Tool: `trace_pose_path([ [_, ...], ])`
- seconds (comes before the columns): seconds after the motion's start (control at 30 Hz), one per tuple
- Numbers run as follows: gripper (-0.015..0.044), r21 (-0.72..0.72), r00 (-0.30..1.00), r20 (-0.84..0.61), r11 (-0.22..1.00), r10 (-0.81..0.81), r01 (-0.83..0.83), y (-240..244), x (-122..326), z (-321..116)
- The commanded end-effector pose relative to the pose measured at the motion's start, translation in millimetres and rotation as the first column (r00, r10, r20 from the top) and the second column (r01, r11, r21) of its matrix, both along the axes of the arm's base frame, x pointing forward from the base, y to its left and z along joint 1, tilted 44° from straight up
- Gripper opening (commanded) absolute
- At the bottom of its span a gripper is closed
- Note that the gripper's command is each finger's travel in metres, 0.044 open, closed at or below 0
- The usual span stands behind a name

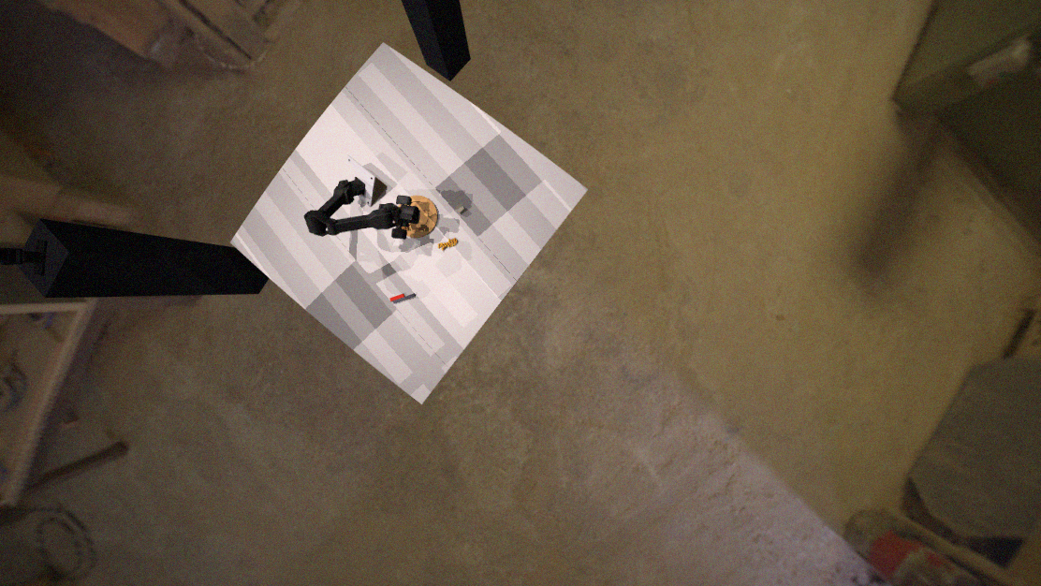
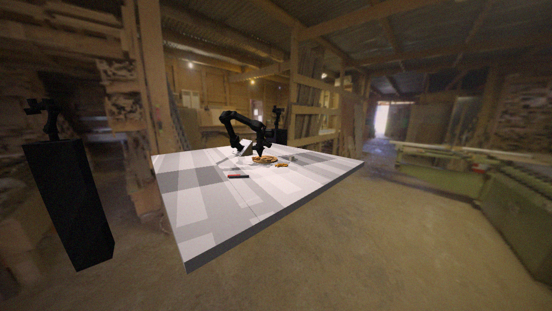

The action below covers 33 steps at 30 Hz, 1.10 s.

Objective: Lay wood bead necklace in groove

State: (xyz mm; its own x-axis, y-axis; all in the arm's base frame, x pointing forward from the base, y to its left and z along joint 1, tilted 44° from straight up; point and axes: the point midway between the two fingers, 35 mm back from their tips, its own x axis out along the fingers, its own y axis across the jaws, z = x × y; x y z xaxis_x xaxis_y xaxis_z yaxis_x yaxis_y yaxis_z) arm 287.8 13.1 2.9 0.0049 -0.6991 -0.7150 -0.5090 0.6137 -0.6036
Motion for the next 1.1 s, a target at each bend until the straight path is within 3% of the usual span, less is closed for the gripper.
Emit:
trace_pose_path([
  [0.0, 0.0, 0.006, 1.0, 0.003, 1.0, -0.004, 0.004, 0.1, 1.3, -2.1],
  [0.27, 0.0, 0.006, 1.0, 0.003, 1.0, -0.004, 0.004, -6.9, 1.3, -9.2],
  [0.83, 0.044, 0.004, 1.0, 0.001, 1.0, -0.004, 0.004, -3.6, 0.9, -5.2],
  [1.07, 0.044, 0.006, 1.0, 0.003, 1.0, -0.004, 0.004, 1.3, 0.9, -0.3],
])
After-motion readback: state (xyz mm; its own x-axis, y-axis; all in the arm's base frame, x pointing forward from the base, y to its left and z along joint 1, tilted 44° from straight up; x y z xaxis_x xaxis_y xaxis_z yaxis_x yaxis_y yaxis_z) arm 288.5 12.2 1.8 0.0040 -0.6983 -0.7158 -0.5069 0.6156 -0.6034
